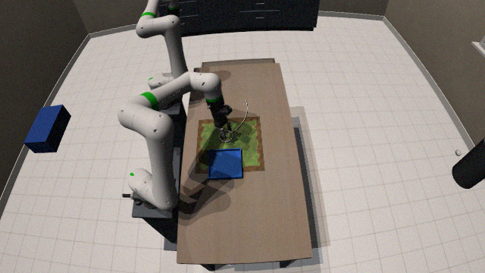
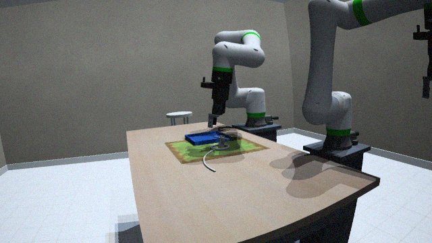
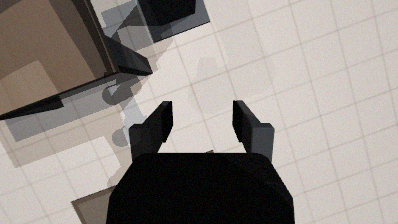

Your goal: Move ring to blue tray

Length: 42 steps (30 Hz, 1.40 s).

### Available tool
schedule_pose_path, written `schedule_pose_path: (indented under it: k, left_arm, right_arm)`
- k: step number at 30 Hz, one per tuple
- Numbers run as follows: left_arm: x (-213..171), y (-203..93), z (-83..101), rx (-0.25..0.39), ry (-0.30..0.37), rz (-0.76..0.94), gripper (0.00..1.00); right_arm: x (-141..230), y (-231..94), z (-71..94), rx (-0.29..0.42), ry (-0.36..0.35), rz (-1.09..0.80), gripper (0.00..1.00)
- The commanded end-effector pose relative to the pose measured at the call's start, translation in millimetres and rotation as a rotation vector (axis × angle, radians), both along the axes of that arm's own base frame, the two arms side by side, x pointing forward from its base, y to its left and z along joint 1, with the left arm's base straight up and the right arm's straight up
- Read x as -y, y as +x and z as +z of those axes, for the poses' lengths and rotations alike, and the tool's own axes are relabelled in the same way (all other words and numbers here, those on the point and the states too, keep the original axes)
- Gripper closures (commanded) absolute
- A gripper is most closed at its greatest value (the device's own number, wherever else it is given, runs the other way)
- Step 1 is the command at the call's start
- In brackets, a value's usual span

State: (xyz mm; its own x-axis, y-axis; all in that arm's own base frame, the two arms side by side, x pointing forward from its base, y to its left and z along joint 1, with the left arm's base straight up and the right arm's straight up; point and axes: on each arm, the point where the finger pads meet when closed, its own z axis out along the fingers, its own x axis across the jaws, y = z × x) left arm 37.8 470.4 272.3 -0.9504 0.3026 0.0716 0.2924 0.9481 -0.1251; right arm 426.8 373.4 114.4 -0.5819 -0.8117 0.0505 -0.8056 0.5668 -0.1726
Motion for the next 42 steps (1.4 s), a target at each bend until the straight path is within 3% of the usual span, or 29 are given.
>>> schedule_pose_path:
  k: [1,7,22,23,42]
  left_arm:
    - [-2,-17,5.5,0.037,0.046,0.109,0.0]
    - [-4,-41,13.1,0.071,0.091,0.258,0.0]
    - [-4,-53,17.3,0.089,0.115,0.334,0.0]
    - [-4,-53,17.3,0.089,0.115,0.334,0.0]
    - [-4,-53,17.3,0.089,0.115,0.334,0.0]
  right_arm:
    - [-12,-9,-1.9,-0.044,0.072,-0.1,0.0]
    - [-31,-21,-0.3,-0.091,0.147,-0.197,0.0]
    - [-33,-22,0.0,-0.096,0.154,-0.206,0.0]
    - [-33,-22,0.0,-0.096,0.154,-0.206,1.0]
    - [-33,-22,0.0,-0.096,0.154,-0.206,1.0]
